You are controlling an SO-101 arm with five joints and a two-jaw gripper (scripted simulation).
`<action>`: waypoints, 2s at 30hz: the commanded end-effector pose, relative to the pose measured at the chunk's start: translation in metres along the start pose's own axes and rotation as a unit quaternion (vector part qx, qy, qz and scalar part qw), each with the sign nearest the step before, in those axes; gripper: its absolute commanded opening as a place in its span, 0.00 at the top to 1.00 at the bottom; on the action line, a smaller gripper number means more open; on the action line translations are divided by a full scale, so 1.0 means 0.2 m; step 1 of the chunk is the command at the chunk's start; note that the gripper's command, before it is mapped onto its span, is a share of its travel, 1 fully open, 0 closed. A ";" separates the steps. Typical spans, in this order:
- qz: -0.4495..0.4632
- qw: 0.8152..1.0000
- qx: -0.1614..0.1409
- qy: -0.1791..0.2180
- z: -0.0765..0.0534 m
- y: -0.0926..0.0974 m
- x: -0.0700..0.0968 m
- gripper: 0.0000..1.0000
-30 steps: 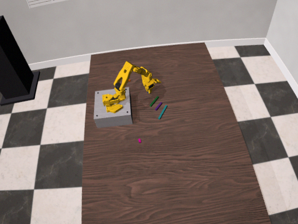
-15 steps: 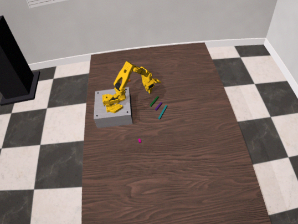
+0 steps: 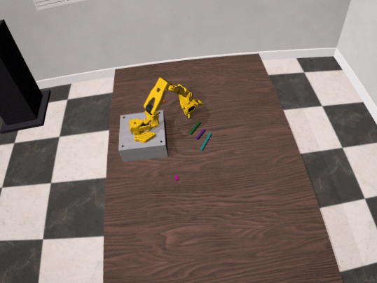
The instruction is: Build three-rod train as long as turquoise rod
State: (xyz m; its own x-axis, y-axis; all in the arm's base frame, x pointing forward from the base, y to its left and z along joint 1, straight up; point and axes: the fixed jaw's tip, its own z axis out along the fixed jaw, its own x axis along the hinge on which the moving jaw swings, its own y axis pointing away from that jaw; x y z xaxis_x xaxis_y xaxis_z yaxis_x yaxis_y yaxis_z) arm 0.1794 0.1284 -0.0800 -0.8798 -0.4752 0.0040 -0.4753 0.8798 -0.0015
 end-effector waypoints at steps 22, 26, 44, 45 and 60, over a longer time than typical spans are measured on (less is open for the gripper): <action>-0.001 1.000 0.000 0.001 -0.17 -0.01 0.00 1.00; -0.001 1.000 0.000 0.001 -0.17 -0.01 0.00 1.00; -0.011 1.000 -0.001 0.001 -0.17 -0.05 -0.01 1.00; -0.013 1.000 -0.001 0.001 -0.17 -0.06 -0.01 1.00; -0.057 0.998 -0.001 0.001 -0.16 -0.24 -0.02 1.00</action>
State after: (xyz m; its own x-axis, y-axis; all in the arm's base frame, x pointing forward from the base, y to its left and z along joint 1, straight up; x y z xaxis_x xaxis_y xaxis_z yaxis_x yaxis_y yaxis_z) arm 0.2028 0.0930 -0.0473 -0.8269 -0.5624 -0.0040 -0.5624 0.8269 -0.0023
